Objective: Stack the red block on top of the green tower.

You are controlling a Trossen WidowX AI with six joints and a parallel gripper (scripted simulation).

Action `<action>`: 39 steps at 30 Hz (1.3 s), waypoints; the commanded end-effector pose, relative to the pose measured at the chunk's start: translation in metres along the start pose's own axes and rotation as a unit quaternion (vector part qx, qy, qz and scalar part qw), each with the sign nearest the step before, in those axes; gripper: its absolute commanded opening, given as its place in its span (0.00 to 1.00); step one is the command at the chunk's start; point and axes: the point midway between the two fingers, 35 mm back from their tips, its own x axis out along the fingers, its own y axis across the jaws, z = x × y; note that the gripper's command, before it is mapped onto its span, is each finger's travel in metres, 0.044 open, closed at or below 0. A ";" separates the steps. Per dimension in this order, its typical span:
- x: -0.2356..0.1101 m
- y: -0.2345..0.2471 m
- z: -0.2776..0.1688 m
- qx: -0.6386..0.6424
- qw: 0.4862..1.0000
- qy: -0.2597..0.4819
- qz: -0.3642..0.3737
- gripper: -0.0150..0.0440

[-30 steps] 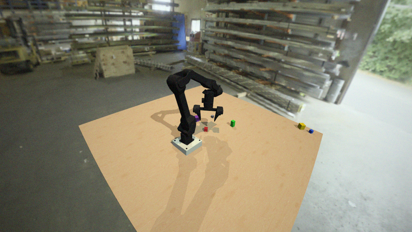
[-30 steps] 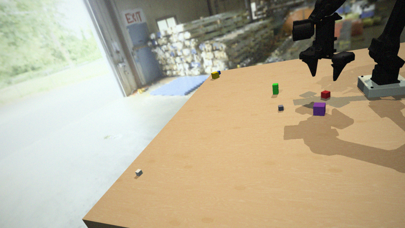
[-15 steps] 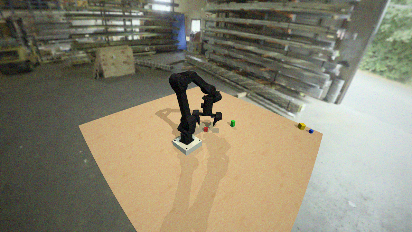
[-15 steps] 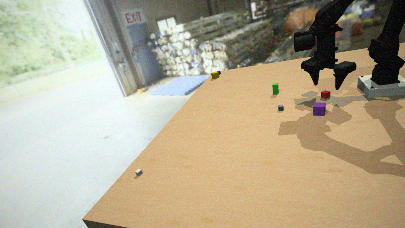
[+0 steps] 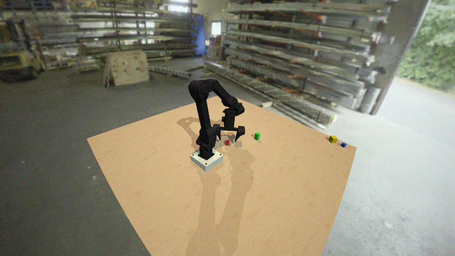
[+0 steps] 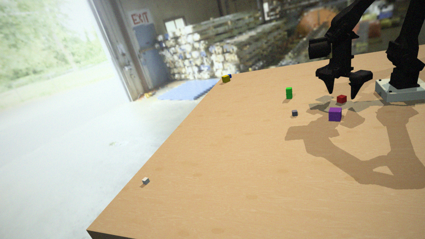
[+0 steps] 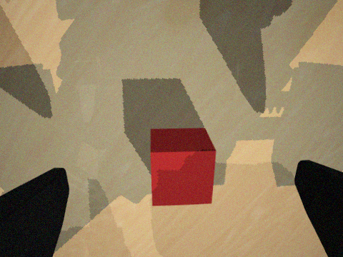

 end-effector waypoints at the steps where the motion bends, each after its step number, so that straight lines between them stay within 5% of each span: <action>1: 0.007 0.001 0.000 0.002 1.000 0.001 0.002 1.00; 20: 0.015 0.001 -0.001 0.002 1.000 0.001 0.003 1.00; 33: 0.015 0.001 -0.001 0.002 1.000 0.001 0.003 0.42; 39: 0.015 0.001 -0.001 0.002 1.000 0.001 0.003 0.35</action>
